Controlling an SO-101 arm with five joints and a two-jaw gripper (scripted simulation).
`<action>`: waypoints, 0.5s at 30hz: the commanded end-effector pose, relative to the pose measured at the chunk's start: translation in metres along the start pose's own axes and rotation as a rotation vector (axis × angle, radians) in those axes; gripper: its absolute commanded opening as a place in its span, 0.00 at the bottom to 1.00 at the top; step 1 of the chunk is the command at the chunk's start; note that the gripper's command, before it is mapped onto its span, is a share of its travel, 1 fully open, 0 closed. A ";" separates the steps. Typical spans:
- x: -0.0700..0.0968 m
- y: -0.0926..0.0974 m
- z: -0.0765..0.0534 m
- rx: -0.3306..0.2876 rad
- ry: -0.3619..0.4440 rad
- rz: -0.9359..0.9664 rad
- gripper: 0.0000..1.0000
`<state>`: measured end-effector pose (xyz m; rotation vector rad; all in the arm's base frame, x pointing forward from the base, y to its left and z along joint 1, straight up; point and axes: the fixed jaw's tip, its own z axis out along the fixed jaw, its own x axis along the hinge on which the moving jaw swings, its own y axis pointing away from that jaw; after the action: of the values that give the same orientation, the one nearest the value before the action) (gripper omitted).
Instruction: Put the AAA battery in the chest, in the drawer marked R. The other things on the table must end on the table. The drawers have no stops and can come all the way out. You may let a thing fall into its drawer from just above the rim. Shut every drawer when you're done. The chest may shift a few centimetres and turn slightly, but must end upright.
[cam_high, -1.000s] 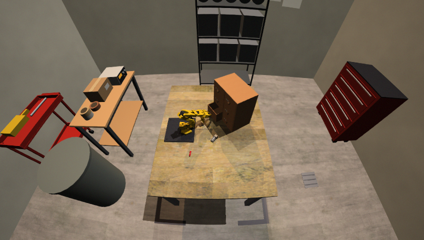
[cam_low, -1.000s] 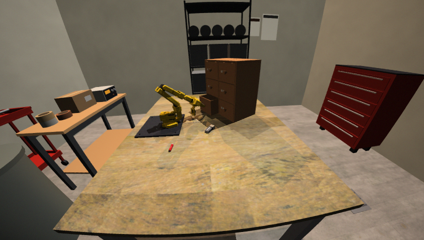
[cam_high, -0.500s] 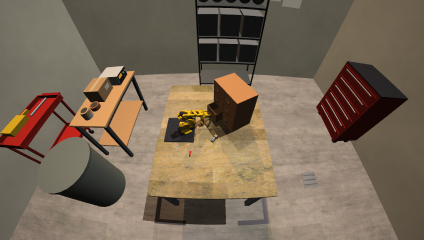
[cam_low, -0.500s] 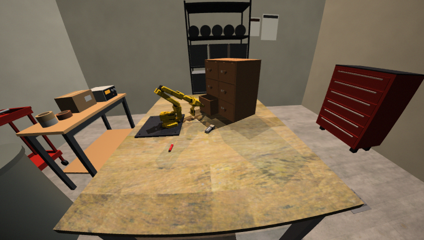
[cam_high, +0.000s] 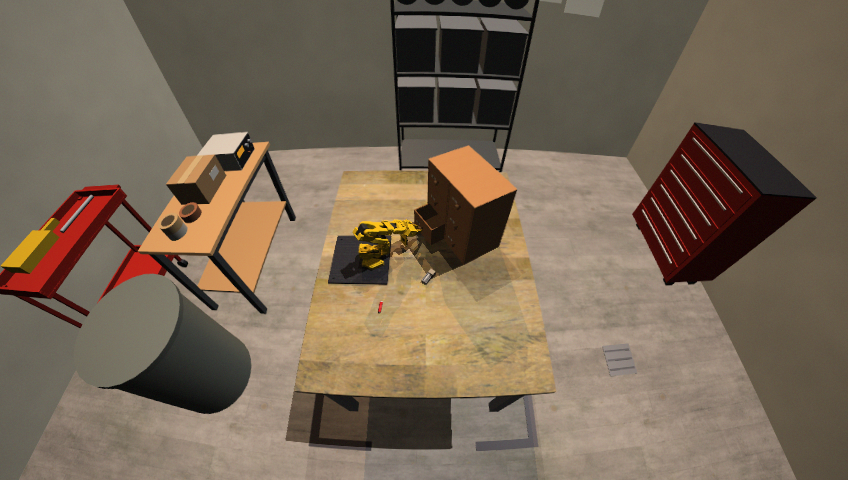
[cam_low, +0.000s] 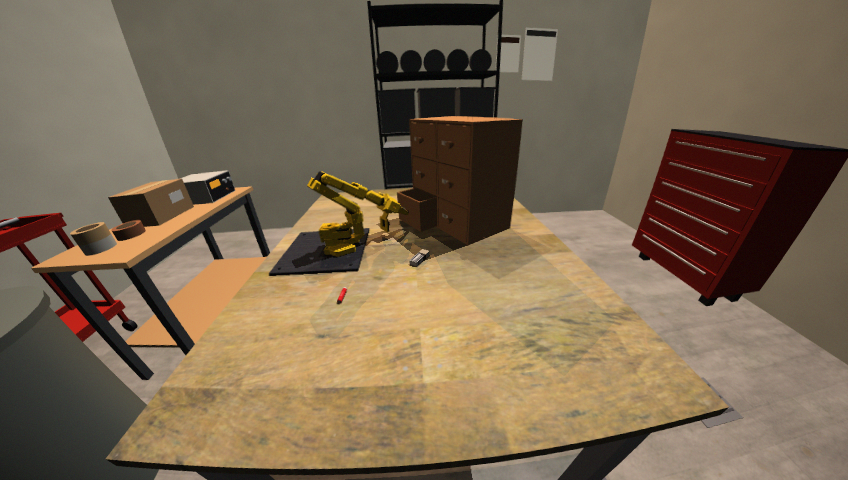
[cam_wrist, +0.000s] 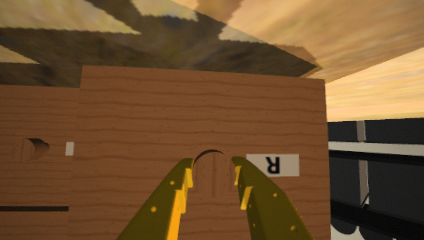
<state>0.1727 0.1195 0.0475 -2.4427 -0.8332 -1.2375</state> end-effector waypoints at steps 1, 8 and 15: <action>-0.001 -0.002 -0.003 0.007 0.009 0.003 0.00; -0.002 -0.002 -0.004 0.008 0.009 0.003 0.00; -0.002 -0.002 -0.005 0.008 0.009 0.003 0.00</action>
<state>0.1694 0.1172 0.0477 -2.4419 -0.8339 -1.2381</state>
